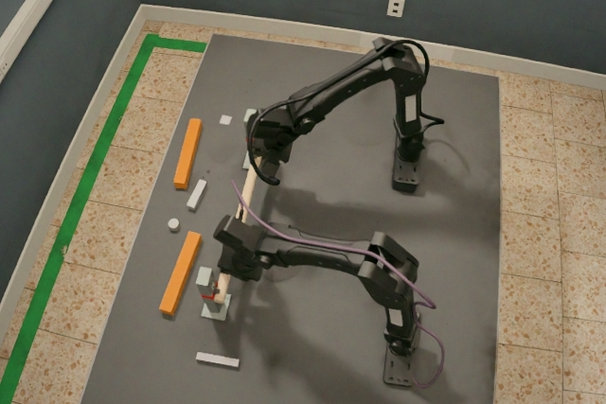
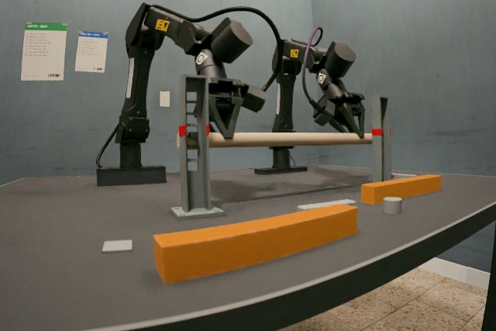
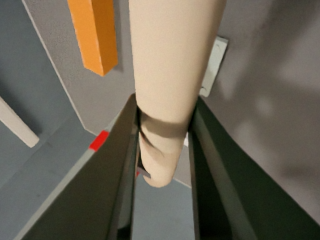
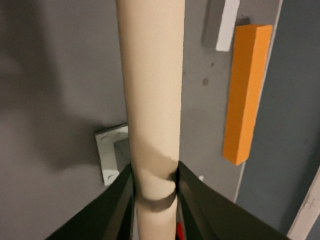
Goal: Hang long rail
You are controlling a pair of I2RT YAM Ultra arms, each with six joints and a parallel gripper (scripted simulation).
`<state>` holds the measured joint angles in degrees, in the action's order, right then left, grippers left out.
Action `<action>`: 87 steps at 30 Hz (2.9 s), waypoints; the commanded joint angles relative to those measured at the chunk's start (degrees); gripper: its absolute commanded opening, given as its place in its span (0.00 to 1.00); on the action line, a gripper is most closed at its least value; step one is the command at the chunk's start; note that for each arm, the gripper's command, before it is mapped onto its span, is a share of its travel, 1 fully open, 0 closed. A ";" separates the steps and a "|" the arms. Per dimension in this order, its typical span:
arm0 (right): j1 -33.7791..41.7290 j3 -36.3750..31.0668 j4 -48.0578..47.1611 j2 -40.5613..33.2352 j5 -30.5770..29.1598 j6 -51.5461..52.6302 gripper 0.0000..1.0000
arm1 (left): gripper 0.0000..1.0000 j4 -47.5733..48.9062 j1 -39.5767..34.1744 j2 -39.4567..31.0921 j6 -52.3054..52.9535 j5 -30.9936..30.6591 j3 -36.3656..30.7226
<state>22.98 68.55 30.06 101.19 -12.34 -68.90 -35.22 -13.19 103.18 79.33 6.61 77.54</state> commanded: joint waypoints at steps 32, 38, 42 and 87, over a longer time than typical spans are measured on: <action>2.39 -2.90 -2.43 -7.40 -2.05 1.79 0.74 | 0.71 2.71 -1.77 -8.12 -1.19 1.34 -3.57; 2.61 1.71 3.62 -9.71 -2.14 1.92 0.74 | 0.71 -3.20 -1.92 -9.79 -1.28 1.68 1.55; 3.22 2.89 6.87 -11.59 -2.46 2.46 0.74 | 0.71 -6.25 -2.25 -11.46 -1.56 1.65 2.82; 2.63 1.25 7.23 -10.36 -1.84 2.14 0.74 | 1.00 11.54 8.30 -16.76 -68.05 -5.54 -3.33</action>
<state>25.47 68.86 37.36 91.13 -14.22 -67.07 -27.46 -5.78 88.58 20.47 2.48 75.00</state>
